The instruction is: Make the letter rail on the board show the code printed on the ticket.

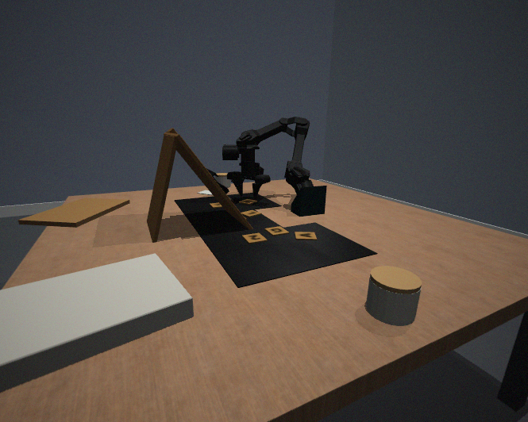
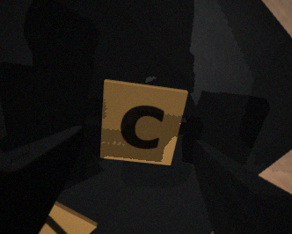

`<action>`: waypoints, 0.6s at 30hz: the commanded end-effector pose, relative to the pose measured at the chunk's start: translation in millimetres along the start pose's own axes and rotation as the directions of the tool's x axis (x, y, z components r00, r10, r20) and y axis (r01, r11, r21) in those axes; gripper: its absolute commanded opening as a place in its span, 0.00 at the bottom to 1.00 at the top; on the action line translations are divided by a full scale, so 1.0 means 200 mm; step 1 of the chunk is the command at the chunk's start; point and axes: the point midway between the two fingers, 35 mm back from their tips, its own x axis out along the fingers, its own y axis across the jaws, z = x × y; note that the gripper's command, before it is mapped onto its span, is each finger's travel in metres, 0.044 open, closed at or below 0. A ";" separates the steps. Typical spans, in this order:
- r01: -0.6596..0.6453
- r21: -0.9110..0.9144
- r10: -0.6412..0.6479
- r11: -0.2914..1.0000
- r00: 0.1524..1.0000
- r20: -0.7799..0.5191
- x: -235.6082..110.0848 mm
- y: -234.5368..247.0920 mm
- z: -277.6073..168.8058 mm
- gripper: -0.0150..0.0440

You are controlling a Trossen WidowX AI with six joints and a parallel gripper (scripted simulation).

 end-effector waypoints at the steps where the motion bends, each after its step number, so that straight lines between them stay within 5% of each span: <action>1: 0.001 -0.001 -0.001 1.000 1.000 -0.005 0.01 0.00 0.00 0.83; 18: 0.000 -0.001 0.000 1.000 1.000 -0.005 0.10 0.00 0.00 0.83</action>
